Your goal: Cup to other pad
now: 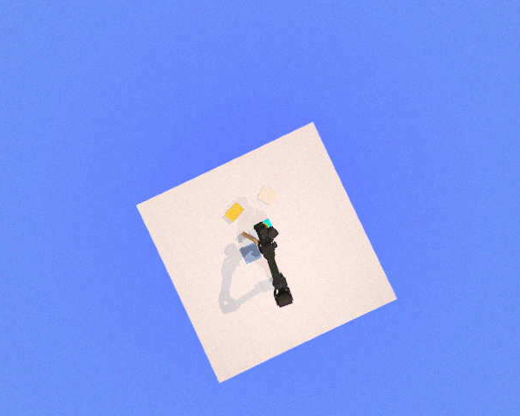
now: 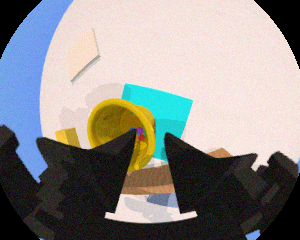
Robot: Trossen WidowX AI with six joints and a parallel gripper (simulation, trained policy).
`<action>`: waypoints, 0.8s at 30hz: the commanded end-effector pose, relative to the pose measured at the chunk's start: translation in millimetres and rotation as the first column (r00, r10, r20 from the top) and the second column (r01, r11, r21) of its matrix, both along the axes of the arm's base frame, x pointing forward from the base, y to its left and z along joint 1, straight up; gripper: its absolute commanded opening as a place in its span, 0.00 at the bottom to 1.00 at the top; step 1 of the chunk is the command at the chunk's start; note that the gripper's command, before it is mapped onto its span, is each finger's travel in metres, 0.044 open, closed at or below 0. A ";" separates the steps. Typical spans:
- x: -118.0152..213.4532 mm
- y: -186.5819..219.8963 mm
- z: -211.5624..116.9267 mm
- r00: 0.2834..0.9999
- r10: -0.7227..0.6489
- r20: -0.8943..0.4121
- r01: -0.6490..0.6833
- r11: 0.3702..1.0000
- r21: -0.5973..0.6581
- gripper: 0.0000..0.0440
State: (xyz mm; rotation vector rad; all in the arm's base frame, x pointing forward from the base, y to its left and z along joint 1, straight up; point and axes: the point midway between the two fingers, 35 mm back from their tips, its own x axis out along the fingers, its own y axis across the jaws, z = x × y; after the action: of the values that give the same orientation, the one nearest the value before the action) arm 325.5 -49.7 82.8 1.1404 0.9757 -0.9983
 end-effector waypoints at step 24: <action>-16.9 -12.3 75.7 0.988 -0.046 0.150 0.037 0.997 0.063 0.83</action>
State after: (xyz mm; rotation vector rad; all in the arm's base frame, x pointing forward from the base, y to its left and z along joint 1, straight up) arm 309.1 -60.2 149.4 1.2611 0.8810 -0.9157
